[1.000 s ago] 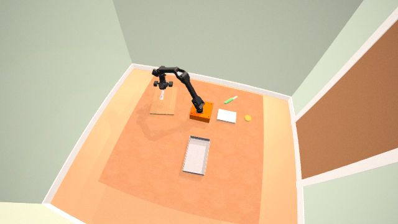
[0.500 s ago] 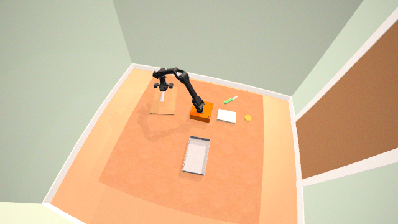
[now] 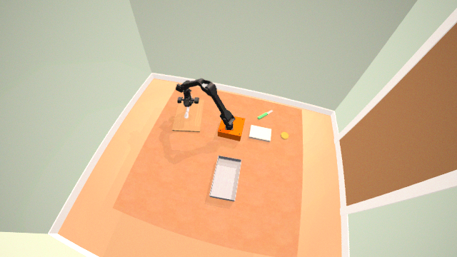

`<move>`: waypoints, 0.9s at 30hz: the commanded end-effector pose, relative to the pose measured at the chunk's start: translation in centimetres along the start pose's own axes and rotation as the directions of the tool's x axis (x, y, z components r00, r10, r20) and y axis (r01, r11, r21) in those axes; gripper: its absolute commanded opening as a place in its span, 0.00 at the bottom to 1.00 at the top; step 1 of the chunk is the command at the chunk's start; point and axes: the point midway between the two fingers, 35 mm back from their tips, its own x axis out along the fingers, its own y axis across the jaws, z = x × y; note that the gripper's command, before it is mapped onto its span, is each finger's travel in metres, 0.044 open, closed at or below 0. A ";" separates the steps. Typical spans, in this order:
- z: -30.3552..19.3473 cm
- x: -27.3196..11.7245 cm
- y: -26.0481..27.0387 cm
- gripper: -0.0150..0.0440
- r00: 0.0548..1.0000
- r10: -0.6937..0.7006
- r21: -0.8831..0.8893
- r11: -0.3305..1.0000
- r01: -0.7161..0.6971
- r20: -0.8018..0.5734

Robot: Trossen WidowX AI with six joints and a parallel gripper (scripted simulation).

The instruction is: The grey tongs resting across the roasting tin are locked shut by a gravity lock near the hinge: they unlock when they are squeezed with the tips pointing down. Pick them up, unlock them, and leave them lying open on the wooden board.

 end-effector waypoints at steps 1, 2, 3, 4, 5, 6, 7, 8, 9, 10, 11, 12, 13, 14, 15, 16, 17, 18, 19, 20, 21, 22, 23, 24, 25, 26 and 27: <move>0.1 0.2 0.0 0.00 1.000 -0.003 -0.005 1.000 0.003 0.004; 0.0 0.1 0.0 0.04 1.000 0.001 0.000 1.000 -0.001 0.000; 0.0 0.1 0.0 0.09 1.000 0.001 0.000 1.000 -0.001 0.000; 0.0 0.1 0.0 0.13 1.000 0.001 0.000 1.000 -0.001 0.000; 0.0 0.1 0.0 0.18 1.000 0.001 0.000 1.000 -0.001 0.000; 0.0 0.1 0.0 0.22 1.000 0.001 0.000 1.000 -0.001 0.000; 0.0 0.1 0.0 0.27 1.000 0.001 0.000 1.000 -0.001 0.000; 0.0 0.1 0.0 0.31 1.000 0.001 0.000 1.000 -0.001 0.000; 0.0 0.1 0.0 0.36 1.000 0.001 0.000 1.000 -0.001 0.000; 0.0 0.1 0.0 0.40 1.000 0.001 0.000 1.000 -0.001 0.000; 0.0 0.1 0.0 0.44 1.000 0.001 0.000 1.000 -0.001 0.000; 0.0 0.1 0.0 0.49 1.000 0.001 0.000 1.000 -0.001 0.000; 0.0 0.1 0.0 0.53 1.000 0.001 0.000 1.000 -0.001 0.000; 0.0 0.1 0.0 0.58 1.000 0.001 0.000 1.000 -0.001 0.000; 0.0 0.1 0.0 0.62 1.000 0.001 0.000 1.000 -0.001 0.000; 0.0 0.1 0.0 0.67 1.000 0.001 0.000 1.000 -0.001 0.000; 0.0 0.1 0.0 0.71 1.000 0.001 0.000 1.000 -0.001 0.000; 0.0 0.1 0.0 0.76 1.000 0.001 0.000 1.000 -0.001 0.000; 0.0 0.1 0.0 0.80 1.000 0.001 0.000 1.000 -0.001 0.000; 0.0 0.1 0.0 0.85 1.000 0.001 0.000 1.000 -0.001 0.000; 0.0 0.1 0.0 0.89 1.000 0.001 0.000 1.000 -0.001 0.000; 0.0 0.1 0.0 0.93 1.000 0.001 0.000 1.000 -0.001 0.000; 0.0 0.1 0.0 0.98 1.000 0.001 0.000 1.000 -0.001 0.000; 0.0 0.1 0.0 1.00 1.000 0.001 0.000 1.000 -0.001 0.000; 0.0 0.1 0.0 1.00 1.000 0.001 0.000 1.000 -0.001 0.000; -0.1 -0.1 0.2 1.00 1.000 0.001 0.000 1.000 -0.001 0.000; -0.2 -0.3 0.7 1.00 1.000 0.001 0.000 1.000 -0.001 0.000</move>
